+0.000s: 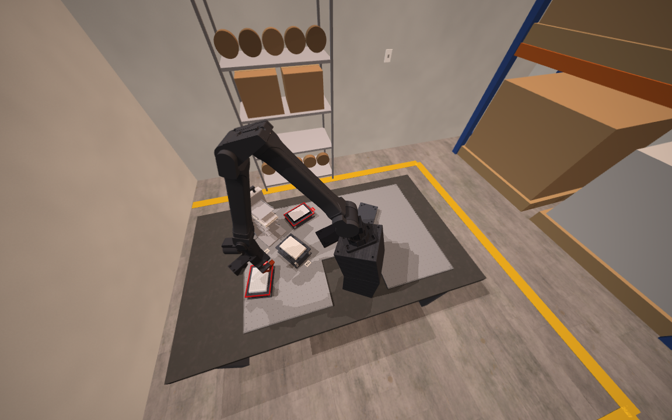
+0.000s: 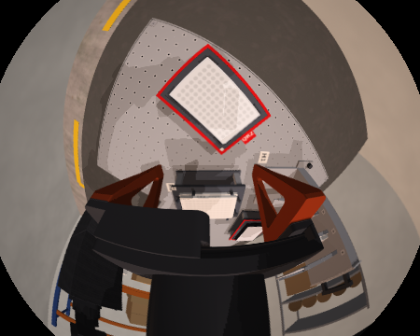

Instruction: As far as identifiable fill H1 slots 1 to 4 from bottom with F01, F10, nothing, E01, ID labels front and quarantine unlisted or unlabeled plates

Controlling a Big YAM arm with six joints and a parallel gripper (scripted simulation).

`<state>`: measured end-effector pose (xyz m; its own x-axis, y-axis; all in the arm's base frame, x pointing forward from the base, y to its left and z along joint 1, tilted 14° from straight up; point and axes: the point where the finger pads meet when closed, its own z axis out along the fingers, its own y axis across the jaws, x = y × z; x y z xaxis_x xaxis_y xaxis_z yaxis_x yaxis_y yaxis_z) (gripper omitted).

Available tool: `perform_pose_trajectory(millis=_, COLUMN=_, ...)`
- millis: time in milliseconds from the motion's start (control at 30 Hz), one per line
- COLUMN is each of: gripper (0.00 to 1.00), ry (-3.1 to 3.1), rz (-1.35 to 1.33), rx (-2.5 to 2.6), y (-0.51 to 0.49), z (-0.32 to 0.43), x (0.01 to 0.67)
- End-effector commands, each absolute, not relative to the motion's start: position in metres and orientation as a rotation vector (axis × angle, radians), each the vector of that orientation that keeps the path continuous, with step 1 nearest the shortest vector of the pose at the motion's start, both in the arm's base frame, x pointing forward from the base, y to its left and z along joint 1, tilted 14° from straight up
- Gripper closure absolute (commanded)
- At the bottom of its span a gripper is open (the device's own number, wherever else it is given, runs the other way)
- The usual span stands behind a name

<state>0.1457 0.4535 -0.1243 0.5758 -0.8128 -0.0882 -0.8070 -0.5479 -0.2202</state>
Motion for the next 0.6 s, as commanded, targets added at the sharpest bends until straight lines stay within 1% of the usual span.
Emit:
perform_pose_trajectory(millis=0, gripper=0.0, ry=1.334, rz=-0.028, rx=-2.55, y=0.464, z=-0.125, x=0.155)
perform_pose_trajectory(millis=167, gripper=0.0, ry=1.321, rz=-0.02, rx=-2.522, y=0.473, z=-0.11, x=0.159)
perform_pose_trajectory(millis=233, gripper=0.0, ry=1.332, rz=-0.025, rx=-2.549, y=0.464, z=-0.121, x=0.15)
perform_pose_trajectory(millis=567, gripper=0.0, ry=1.332, rz=-0.025, rx=-2.549, y=0.464, z=-0.121, x=0.15)
